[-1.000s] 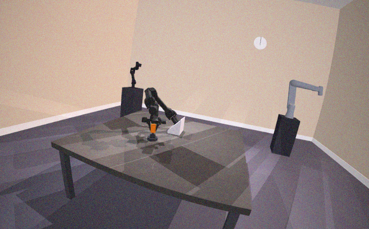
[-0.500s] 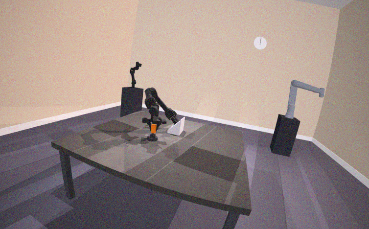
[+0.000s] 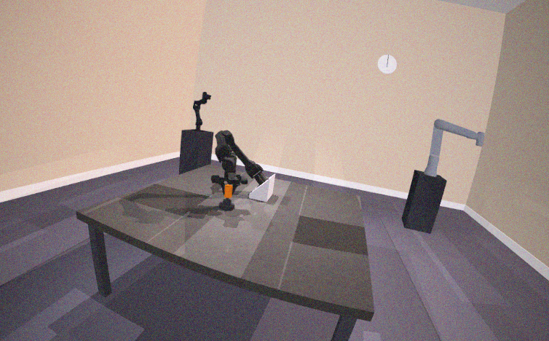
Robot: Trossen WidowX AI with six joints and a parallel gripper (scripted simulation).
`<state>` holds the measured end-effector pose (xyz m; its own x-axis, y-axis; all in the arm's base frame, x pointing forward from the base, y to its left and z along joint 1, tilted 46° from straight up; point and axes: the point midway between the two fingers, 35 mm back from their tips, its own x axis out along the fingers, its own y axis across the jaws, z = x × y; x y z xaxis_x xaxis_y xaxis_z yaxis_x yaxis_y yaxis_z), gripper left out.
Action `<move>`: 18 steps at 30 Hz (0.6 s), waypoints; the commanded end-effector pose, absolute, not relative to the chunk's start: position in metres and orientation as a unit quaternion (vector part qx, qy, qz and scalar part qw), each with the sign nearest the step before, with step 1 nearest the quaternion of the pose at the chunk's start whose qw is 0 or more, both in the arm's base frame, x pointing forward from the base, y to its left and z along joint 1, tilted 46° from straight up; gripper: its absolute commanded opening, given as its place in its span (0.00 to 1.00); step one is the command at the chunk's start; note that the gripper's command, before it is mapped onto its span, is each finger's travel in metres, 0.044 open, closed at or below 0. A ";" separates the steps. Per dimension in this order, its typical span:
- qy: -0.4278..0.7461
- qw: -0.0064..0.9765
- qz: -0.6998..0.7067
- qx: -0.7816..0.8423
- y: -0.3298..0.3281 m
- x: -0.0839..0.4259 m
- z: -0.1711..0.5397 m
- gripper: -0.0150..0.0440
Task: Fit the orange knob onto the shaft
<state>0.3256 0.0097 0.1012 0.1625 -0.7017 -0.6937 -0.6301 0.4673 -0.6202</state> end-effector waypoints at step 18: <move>0.644 0.527 0.013 -0.555 0.009 0.333 0.102 0.25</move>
